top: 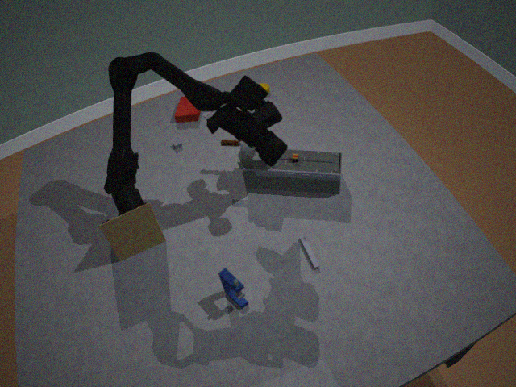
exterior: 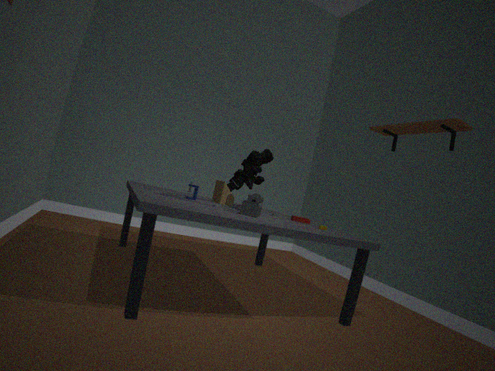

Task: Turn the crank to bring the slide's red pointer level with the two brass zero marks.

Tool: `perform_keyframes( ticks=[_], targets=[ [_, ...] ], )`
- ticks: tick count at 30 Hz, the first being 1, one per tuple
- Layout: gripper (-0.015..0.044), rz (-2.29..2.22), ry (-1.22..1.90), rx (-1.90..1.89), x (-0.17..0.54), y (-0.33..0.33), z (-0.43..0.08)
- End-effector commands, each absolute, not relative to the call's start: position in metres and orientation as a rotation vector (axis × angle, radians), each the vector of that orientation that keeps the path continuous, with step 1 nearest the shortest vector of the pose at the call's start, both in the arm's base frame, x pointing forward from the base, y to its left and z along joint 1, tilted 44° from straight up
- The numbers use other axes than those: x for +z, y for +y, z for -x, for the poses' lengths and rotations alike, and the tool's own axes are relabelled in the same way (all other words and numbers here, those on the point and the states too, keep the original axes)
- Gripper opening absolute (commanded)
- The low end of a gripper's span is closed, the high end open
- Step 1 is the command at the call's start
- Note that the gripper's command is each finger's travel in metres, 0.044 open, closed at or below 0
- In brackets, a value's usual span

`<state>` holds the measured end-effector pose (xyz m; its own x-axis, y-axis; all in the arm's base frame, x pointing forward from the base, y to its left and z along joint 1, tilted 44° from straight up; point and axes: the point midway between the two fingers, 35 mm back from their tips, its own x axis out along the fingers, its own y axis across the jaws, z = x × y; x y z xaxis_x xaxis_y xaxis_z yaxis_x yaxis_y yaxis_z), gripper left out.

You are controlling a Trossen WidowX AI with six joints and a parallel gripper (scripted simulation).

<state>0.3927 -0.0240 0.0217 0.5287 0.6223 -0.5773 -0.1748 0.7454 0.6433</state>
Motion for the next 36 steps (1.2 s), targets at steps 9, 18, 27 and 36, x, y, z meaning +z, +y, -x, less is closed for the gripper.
perform_keyframes(
  ticks=[9, 18, 27, 36],
  targets=[
    [0.0210, -0.561, 0.895, 0.507, 0.0217, -0.0240, -0.3927],
    [0.0440, -0.561, 0.895, 0.507, 0.0217, -0.0240, -0.3927],
    [0.0230, -0.561, 0.895, 0.507, 0.0217, -0.0240, -0.3927],
    [0.0000, -0.561, 0.895, 0.507, 0.0217, -0.0240, -0.3927]
  ],
)
